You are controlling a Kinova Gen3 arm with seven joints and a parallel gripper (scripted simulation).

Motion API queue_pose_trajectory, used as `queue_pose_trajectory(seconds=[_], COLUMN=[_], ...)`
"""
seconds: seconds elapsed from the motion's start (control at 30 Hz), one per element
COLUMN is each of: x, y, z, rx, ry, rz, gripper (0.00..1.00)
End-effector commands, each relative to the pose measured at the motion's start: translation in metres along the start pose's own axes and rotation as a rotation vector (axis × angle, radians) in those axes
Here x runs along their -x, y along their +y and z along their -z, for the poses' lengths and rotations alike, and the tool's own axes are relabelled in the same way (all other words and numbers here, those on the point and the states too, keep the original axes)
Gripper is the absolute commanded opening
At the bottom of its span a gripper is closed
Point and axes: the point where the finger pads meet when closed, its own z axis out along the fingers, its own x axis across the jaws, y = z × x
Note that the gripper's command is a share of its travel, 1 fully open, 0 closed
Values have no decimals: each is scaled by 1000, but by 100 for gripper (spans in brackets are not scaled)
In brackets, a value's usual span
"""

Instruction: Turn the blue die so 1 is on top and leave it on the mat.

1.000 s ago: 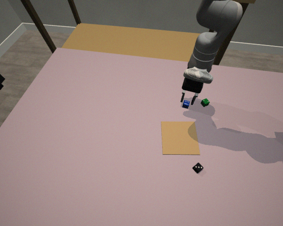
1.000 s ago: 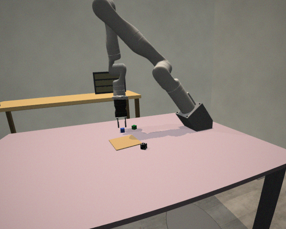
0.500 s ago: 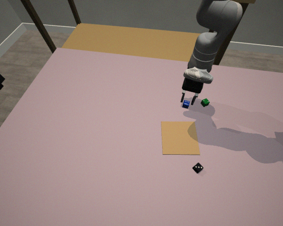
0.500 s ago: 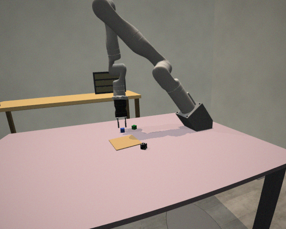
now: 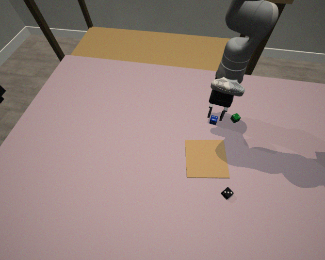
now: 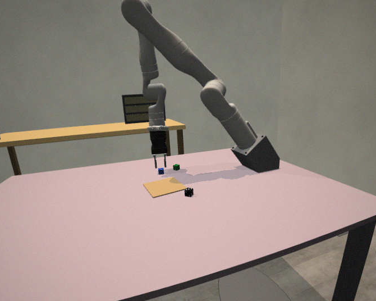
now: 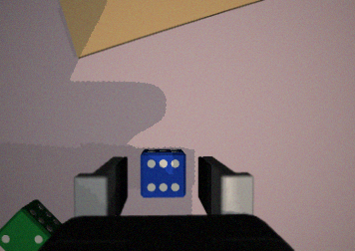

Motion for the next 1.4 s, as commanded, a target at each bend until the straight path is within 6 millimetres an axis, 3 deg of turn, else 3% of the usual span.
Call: queue_pose_trajectory(seconds=[0.0, 0.5, 1.37], x=[0, 0, 0], y=[0, 0, 0], z=[0, -2, -28], rx=[1, 1, 1], ry=[1, 1, 1], rz=[0, 0, 0], gripper=[79, 79, 79])
